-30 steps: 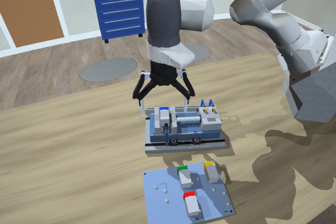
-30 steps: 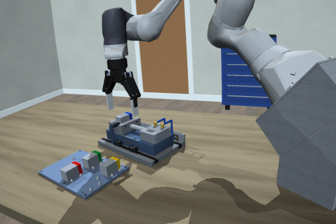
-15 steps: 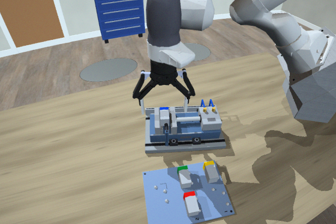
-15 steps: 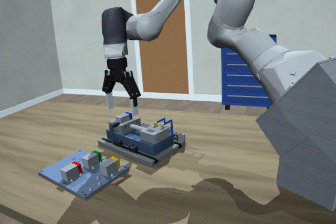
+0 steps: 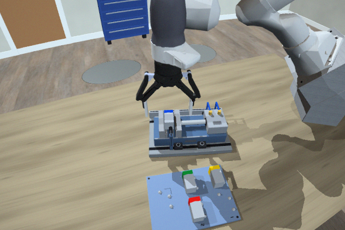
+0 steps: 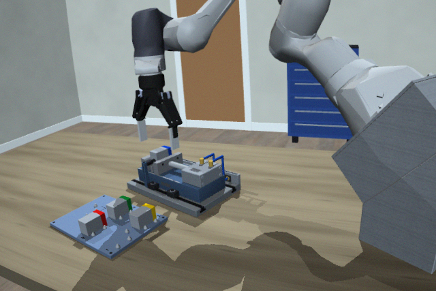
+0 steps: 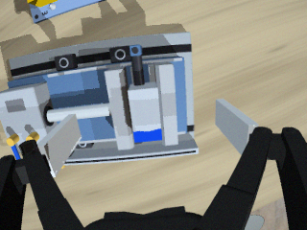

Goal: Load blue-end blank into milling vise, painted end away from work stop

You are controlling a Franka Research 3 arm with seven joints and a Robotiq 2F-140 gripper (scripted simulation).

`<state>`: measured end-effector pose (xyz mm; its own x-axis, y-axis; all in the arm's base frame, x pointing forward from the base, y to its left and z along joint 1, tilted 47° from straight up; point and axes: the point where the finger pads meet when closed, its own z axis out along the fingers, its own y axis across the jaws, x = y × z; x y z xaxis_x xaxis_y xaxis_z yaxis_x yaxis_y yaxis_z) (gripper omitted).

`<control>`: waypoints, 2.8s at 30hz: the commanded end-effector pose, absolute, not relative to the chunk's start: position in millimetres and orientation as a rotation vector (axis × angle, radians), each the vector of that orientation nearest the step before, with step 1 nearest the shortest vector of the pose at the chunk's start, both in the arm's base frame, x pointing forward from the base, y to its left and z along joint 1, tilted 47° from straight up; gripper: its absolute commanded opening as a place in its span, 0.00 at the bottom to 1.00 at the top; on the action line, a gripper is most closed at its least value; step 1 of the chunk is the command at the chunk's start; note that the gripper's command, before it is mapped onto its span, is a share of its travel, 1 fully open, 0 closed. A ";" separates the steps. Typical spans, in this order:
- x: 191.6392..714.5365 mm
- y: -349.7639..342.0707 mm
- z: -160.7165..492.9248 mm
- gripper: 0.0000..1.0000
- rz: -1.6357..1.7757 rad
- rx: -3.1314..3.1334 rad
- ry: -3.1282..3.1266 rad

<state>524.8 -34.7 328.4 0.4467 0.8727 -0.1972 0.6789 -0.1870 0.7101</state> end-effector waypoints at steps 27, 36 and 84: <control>521.4 -32.6 332.0 1.00 0.319 1.939 1.302; 521.4 -32.6 332.0 1.00 0.319 1.939 1.302; 515.8 -30.3 337.5 1.00 0.319 1.939 1.302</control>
<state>517.6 -29.7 338.2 0.4501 0.8720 -0.1923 0.6754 -0.1916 0.7121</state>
